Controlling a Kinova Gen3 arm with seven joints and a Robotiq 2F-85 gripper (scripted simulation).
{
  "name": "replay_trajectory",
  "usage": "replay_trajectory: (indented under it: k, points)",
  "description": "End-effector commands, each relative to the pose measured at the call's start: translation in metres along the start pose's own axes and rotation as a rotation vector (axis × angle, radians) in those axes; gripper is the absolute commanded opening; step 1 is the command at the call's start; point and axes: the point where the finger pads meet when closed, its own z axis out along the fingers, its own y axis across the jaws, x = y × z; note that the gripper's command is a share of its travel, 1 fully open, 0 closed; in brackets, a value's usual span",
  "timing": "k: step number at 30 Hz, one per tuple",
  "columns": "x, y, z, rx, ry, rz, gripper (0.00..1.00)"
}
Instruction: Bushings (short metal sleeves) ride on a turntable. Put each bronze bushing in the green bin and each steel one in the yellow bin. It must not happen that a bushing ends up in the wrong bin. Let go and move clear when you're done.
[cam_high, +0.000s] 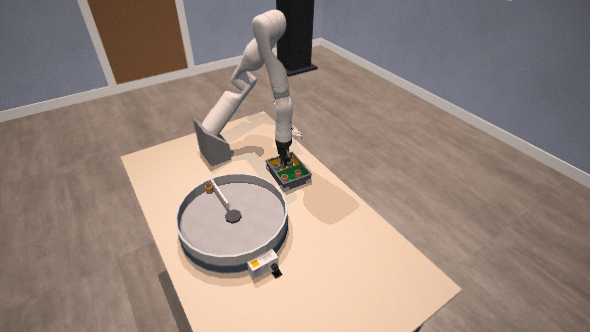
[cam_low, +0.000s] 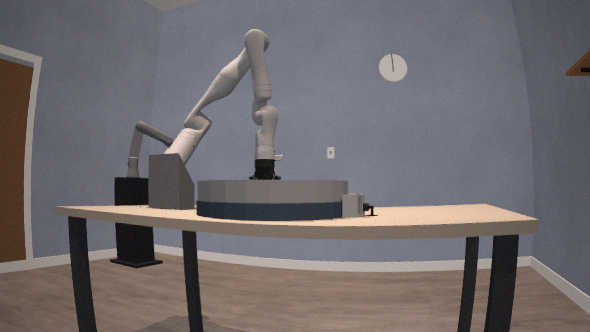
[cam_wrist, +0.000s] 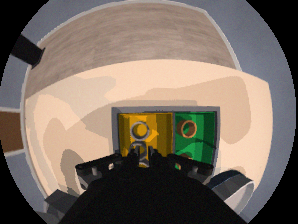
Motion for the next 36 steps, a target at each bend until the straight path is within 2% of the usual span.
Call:
replay_trajectory:
  k: [1,36]
  points:
    - [-0.0014,0.0016,-0.0013,-0.001,0.000,0.005,0.16]
    - [-0.0007,0.0013,-0.0102,-0.001,0.000,0.005,0.16]
